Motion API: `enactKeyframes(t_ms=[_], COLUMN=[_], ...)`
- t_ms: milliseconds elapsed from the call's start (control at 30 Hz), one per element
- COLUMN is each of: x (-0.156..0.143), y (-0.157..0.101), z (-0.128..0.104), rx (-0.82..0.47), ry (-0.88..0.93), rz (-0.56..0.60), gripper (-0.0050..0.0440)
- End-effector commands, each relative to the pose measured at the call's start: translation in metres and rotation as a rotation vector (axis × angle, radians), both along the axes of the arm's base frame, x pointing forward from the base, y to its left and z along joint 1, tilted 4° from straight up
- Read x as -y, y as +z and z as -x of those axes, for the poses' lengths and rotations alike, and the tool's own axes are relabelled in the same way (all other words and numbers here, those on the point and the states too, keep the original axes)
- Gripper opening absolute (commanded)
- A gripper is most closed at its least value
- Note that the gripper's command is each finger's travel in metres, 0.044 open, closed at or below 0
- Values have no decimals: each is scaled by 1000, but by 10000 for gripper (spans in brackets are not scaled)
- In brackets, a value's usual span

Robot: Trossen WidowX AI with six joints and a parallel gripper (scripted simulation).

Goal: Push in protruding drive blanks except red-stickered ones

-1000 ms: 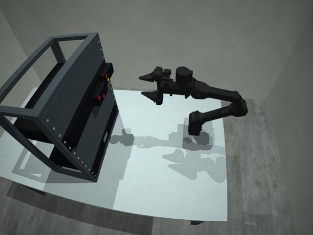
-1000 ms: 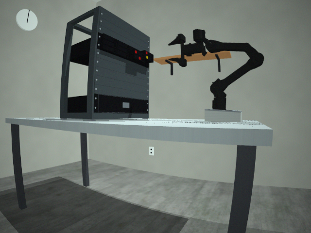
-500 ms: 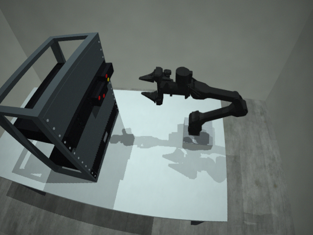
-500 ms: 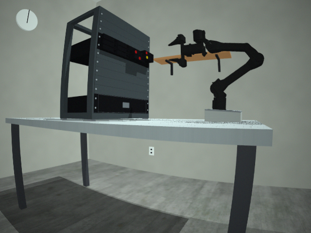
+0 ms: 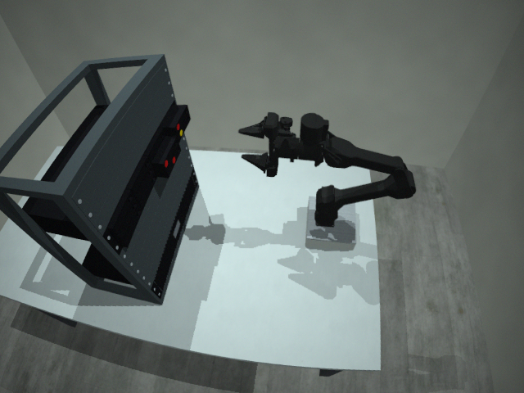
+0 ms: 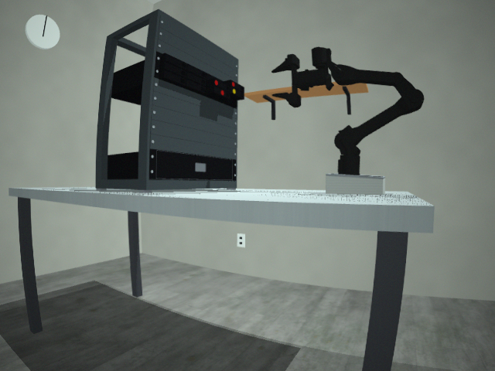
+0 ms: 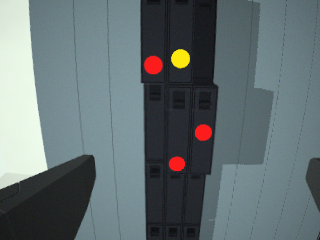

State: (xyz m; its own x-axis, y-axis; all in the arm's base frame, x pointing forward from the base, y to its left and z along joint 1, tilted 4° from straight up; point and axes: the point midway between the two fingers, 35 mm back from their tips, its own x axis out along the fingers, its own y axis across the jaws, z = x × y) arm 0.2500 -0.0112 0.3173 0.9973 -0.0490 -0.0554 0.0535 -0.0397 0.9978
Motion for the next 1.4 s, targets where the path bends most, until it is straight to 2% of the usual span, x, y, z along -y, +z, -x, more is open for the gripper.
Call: enactKeyframes(t_ms=[0,433,1367], x=[-1,-3,-3], y=[-5,-15,-16], z=[15,47,48], rx=[-1,-1,-1], ry=[0,0,0], rz=[-3,-3,-3], gripper=[440,440,440])
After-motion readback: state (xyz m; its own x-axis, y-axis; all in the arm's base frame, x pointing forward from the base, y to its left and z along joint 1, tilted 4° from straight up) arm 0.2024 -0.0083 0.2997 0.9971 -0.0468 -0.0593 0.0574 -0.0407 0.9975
